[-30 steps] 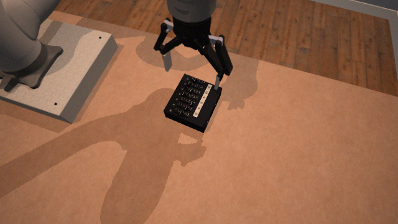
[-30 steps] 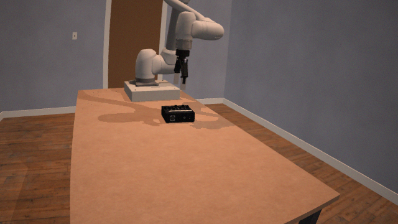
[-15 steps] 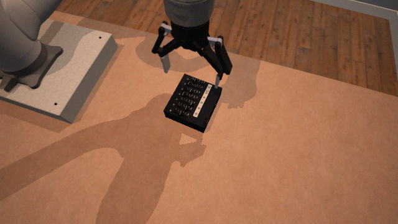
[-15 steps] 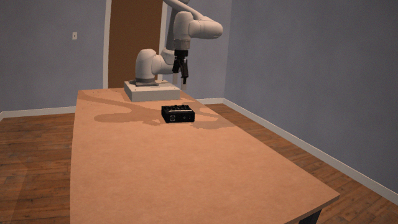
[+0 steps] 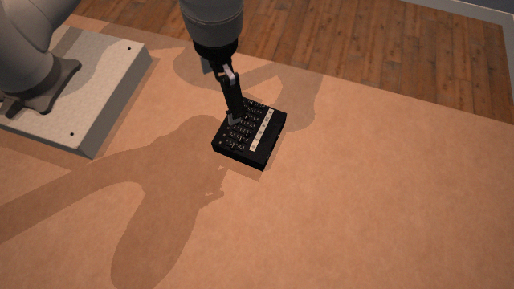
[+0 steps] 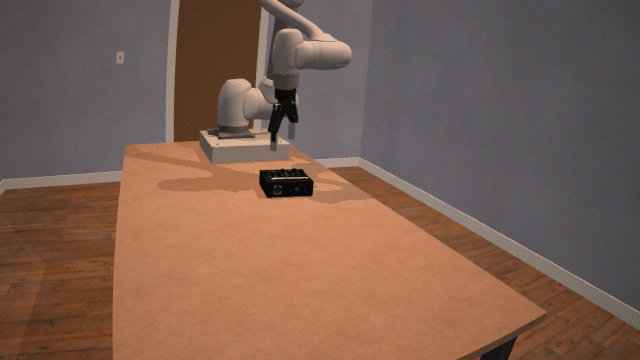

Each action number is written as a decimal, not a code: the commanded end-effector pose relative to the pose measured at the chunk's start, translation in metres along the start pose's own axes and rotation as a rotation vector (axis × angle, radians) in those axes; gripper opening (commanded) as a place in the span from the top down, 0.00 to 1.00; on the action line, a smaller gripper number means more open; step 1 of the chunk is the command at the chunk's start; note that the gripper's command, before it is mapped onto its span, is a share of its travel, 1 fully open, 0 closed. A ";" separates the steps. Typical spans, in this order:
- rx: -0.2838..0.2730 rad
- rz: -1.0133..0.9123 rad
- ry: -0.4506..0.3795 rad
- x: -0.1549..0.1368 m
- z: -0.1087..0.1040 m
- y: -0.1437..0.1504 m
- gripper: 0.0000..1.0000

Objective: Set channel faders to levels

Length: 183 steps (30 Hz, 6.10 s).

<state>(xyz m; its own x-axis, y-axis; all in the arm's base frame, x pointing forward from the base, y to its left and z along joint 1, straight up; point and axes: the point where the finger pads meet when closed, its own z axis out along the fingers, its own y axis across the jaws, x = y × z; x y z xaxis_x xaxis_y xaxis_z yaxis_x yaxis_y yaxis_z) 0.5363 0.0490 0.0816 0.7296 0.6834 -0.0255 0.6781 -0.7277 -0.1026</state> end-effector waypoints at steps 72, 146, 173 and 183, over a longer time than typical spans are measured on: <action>0.016 0.660 -0.060 -0.026 0.021 -0.031 0.00; -0.082 0.887 0.068 0.038 0.027 -0.012 1.00; -0.082 0.887 0.068 0.038 0.027 -0.012 1.00; -0.082 0.887 0.068 0.038 0.027 -0.012 1.00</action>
<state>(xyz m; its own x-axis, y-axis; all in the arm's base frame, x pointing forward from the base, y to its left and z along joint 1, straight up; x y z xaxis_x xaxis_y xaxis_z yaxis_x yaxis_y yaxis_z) 0.5535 0.0847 0.0547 0.9908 -0.1356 -0.0026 -0.1356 -0.9908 -0.0015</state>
